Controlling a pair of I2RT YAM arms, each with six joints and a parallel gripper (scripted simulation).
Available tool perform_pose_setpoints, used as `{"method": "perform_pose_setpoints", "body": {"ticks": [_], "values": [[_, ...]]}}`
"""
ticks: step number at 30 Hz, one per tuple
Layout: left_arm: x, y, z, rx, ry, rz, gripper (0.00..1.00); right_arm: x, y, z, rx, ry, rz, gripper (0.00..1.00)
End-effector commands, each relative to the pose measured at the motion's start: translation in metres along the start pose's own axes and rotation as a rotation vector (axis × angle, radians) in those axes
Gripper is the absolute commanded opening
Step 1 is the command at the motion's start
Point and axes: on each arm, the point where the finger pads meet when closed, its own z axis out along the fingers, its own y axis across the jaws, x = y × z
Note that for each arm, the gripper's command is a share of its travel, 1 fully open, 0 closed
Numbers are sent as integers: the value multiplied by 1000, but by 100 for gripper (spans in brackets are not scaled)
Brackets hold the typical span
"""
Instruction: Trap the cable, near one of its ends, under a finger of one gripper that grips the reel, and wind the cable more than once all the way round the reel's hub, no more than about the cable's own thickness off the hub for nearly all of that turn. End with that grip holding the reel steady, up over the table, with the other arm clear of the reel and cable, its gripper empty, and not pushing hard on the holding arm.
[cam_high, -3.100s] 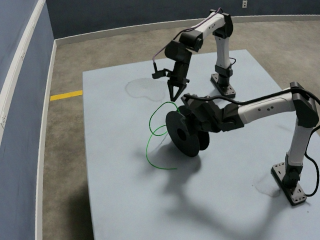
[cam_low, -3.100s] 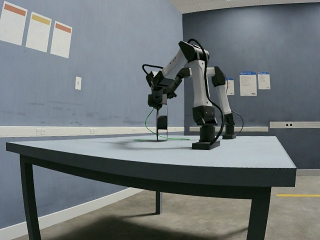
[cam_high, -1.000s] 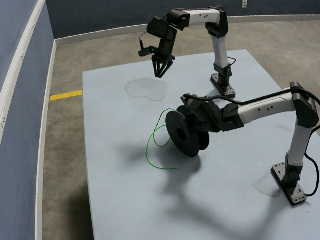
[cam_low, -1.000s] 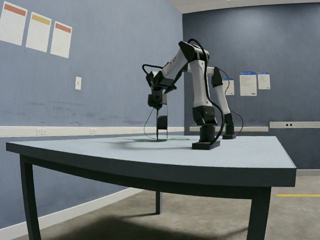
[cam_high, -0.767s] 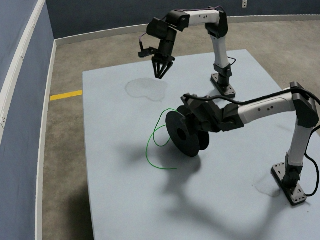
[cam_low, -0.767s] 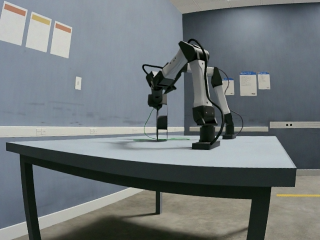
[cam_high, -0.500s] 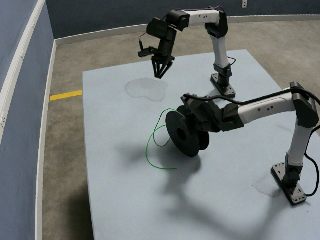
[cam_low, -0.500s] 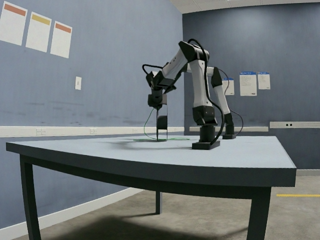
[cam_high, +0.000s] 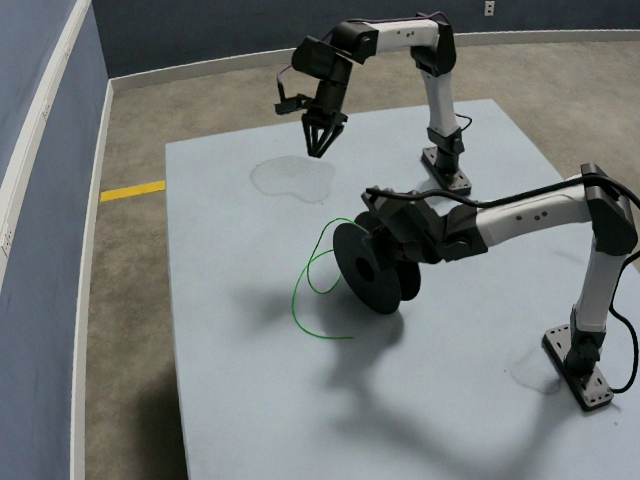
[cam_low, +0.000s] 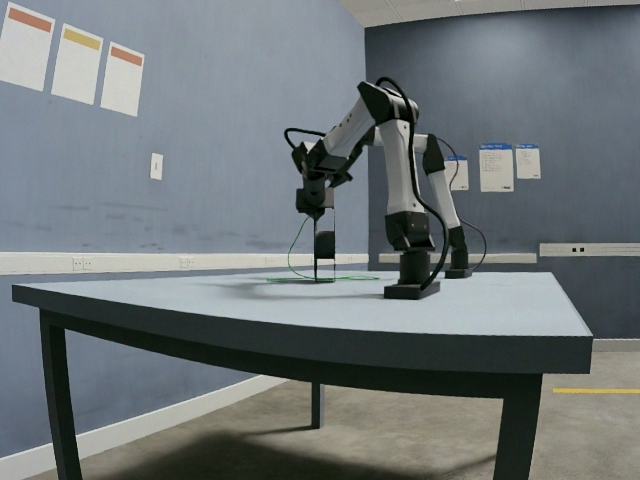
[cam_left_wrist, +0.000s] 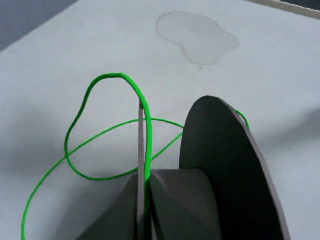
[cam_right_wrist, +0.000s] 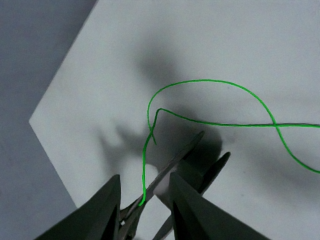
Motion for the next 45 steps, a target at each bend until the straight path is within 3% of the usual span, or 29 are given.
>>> {"method": "perform_pose_setpoints", "body": {"ticks": [1,19,35,45], "values": [[-37,-4,-20,-8,-67,32,0,-5,11,-19,-63,-45,-41,30],[-73,-6,-44,-6,-64,30,0,-34,9,-45,-143,-196,-210,30],[-103,-7,-64,-9,-72,35,0,-71,-1,-89,-205,-451,-448,30],[-113,-6,-69,-15,-88,46,0,-93,-15,-127,-202,-675,-626,30]]}}
